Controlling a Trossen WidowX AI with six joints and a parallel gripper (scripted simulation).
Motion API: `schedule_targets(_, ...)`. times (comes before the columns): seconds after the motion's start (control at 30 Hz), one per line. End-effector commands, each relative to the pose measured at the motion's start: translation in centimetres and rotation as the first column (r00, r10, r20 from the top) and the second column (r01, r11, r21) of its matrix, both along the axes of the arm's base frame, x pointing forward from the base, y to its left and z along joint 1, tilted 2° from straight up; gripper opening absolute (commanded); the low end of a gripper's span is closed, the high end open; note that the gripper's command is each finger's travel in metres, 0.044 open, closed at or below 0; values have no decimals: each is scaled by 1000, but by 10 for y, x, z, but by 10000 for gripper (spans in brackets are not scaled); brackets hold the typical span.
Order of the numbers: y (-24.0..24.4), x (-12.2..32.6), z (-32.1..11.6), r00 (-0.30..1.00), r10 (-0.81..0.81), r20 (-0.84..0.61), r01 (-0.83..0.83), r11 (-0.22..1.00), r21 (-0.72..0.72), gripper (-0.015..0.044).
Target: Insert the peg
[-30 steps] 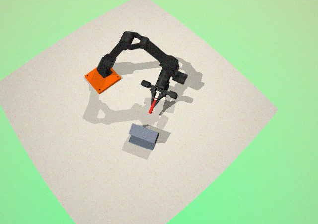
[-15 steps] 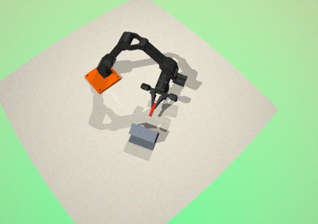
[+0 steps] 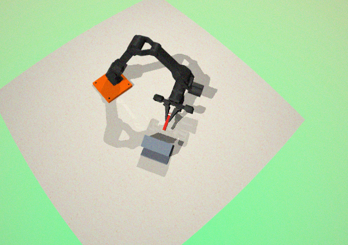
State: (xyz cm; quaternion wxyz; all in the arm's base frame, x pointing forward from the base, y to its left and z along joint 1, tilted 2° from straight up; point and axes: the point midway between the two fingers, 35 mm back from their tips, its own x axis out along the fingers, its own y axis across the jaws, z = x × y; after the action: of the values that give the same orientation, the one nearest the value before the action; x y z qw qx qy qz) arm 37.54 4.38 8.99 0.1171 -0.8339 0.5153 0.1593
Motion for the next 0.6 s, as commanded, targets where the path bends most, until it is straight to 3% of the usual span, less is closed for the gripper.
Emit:
schedule_targets(0.0,-4,0,-2,1000,5,-6,-5,1000,-12,0)
schedule_targets(0.57,-13,5,-6,1000,18,-1,-18,999,-30,0)
